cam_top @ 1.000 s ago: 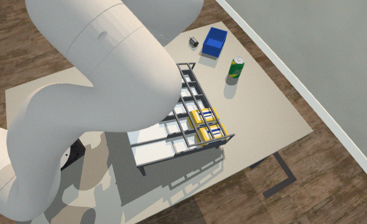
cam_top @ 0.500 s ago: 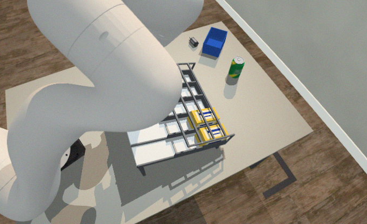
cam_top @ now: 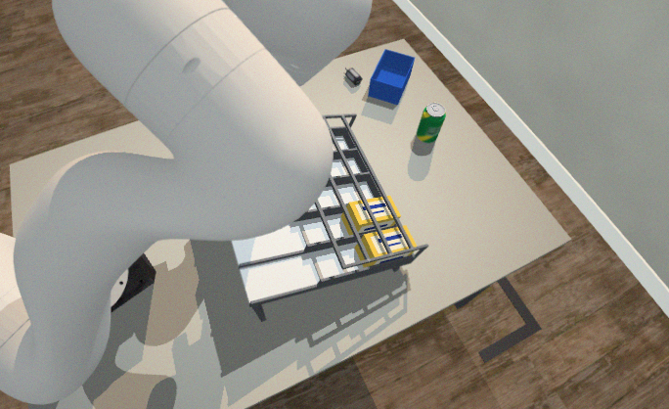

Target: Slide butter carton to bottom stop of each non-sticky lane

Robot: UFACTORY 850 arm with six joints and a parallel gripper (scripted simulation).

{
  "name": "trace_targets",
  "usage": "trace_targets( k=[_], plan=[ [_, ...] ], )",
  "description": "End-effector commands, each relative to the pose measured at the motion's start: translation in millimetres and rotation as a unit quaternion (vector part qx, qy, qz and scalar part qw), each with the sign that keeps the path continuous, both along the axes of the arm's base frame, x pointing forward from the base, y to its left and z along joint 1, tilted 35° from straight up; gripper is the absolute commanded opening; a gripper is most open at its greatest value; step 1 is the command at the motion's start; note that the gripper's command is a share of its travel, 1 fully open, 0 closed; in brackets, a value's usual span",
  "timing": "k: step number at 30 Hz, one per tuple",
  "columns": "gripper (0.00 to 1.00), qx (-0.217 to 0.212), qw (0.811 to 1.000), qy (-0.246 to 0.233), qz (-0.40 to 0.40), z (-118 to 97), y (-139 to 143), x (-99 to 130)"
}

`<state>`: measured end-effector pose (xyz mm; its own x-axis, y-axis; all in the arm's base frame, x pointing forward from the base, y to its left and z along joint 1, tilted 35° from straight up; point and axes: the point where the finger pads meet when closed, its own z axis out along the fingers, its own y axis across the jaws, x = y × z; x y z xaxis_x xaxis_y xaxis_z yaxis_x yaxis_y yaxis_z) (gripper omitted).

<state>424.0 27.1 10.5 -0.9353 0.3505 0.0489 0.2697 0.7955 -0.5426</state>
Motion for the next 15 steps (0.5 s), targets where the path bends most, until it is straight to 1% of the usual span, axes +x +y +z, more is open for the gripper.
trace_targets(
  k=[1, 15],
  plan=[
    [0.0, 0.0, 1.0, -0.001, 0.0, 0.4, 0.5, 0.7],
    [0.0, 0.0, 1.0, -0.001, 0.0, -1.2, -0.3, -0.2]
  ],
)
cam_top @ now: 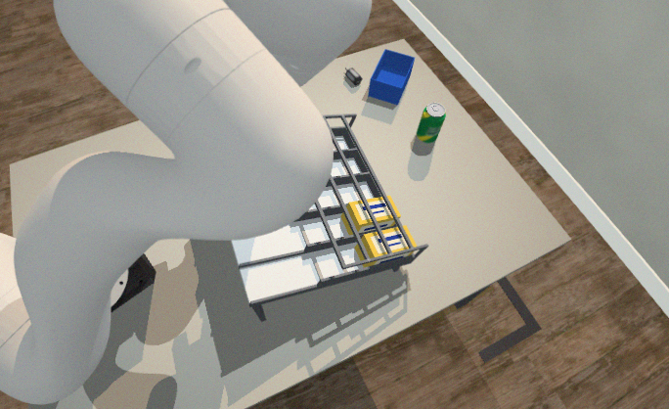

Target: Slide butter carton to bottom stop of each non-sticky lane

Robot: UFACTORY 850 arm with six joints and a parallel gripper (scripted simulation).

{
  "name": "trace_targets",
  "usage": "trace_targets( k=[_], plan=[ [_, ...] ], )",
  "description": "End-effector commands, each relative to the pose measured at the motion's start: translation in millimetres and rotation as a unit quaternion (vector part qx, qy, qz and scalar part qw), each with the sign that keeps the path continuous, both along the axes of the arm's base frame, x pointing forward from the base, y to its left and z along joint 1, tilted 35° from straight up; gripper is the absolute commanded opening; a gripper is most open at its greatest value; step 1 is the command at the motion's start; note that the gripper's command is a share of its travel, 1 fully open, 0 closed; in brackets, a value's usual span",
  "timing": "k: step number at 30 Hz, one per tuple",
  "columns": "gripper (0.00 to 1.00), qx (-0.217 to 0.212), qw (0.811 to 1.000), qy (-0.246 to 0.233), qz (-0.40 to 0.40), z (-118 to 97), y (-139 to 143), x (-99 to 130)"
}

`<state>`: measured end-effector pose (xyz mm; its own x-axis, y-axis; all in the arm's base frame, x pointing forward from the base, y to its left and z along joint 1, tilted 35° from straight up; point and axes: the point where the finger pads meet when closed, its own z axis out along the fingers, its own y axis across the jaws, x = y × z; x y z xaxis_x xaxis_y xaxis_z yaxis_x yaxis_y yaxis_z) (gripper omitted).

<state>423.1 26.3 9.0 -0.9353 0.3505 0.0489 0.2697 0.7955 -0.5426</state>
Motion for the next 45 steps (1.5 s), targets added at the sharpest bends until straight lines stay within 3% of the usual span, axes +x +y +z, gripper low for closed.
trace_targets(
  k=[1, 45],
  plan=[
    [0.0, 0.0, 1.0, -0.001, 0.0, 0.3, 0.5, 0.7],
    [0.0, 0.0, 1.0, -0.001, 0.0, -6.4, -3.0, -1.2]
  ],
)
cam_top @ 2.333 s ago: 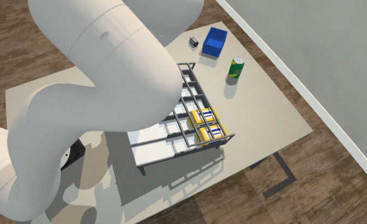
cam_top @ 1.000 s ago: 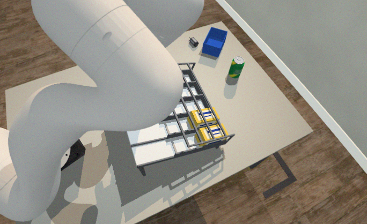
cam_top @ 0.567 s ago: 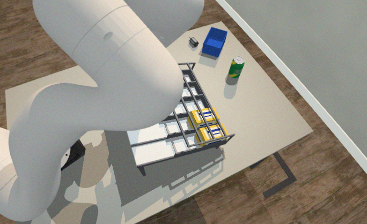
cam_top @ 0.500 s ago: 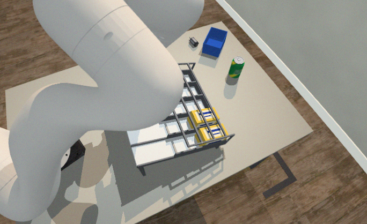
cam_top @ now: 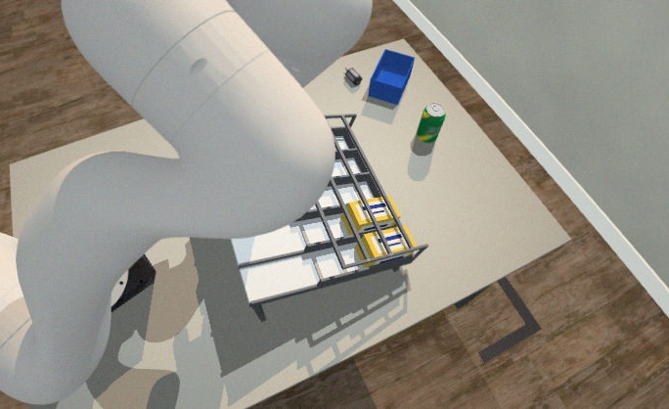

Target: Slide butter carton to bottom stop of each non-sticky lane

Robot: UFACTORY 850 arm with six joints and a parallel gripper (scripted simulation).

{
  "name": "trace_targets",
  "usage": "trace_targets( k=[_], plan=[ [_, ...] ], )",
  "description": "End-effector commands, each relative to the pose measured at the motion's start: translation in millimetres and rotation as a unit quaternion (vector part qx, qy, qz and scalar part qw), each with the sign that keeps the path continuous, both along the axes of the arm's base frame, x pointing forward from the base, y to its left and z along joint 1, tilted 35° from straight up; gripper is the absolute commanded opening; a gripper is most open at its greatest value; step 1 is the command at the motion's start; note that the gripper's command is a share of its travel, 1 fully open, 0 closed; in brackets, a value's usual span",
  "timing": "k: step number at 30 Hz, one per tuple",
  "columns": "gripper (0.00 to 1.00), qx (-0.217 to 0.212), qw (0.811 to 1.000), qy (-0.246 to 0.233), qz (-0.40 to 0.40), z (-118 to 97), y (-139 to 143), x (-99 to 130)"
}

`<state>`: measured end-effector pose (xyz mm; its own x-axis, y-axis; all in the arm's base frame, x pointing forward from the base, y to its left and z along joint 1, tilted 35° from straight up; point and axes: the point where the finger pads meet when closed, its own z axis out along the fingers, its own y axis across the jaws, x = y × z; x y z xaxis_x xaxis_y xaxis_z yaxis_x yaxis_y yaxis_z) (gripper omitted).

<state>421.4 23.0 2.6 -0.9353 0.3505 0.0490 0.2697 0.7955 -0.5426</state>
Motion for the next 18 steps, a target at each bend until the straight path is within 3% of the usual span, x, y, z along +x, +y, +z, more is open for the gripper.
trace_targets(
  k=[1, 18],
  plan=[
    [0.0, 0.0, 1.0, -0.001, 0.0, -0.1, 0.3, 0.5],
    [0.0, 0.0, 1.0, -0.001, 0.0, -2.2, -0.6, -0.3]
  ],
)
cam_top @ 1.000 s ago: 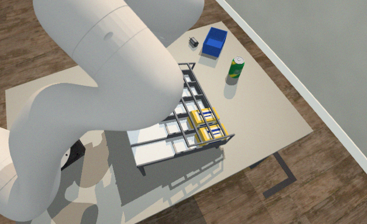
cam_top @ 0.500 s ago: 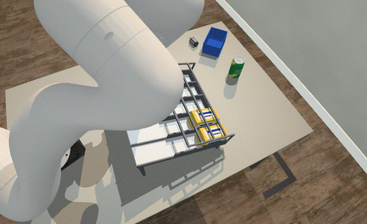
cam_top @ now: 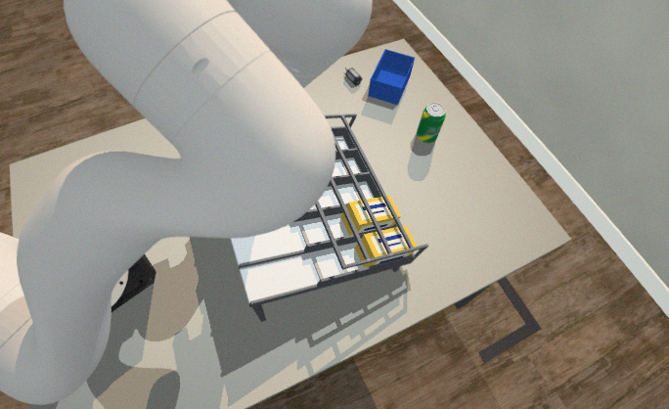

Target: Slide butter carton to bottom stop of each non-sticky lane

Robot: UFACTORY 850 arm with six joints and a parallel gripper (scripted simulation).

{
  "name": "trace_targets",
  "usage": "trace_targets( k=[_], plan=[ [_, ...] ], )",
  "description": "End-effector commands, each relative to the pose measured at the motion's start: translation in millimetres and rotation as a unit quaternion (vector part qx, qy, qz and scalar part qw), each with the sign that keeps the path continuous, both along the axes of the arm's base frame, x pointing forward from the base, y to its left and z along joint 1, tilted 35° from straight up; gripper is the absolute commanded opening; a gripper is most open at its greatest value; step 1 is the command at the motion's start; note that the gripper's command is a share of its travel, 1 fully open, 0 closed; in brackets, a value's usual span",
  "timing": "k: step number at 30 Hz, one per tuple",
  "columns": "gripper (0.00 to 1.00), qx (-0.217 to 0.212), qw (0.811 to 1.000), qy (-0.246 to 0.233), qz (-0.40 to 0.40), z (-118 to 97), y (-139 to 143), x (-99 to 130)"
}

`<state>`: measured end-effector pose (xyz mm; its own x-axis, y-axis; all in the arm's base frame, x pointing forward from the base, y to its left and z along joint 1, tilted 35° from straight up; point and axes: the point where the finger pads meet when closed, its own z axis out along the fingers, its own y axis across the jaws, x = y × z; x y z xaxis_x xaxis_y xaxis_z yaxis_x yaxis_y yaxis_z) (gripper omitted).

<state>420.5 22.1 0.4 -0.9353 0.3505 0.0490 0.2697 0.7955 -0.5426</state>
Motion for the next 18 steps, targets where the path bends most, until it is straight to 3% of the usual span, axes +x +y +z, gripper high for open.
trace_targets(
  k=[1, 18],
  plan=[
    [0.0, 0.0, 1.0, -0.001, 0.0, 0.0, 0.3, 0.6],
    [0.0, 0.0, 1.0, -0.001, 0.0, -1.9, -1.6, 0.0]
  ],
)
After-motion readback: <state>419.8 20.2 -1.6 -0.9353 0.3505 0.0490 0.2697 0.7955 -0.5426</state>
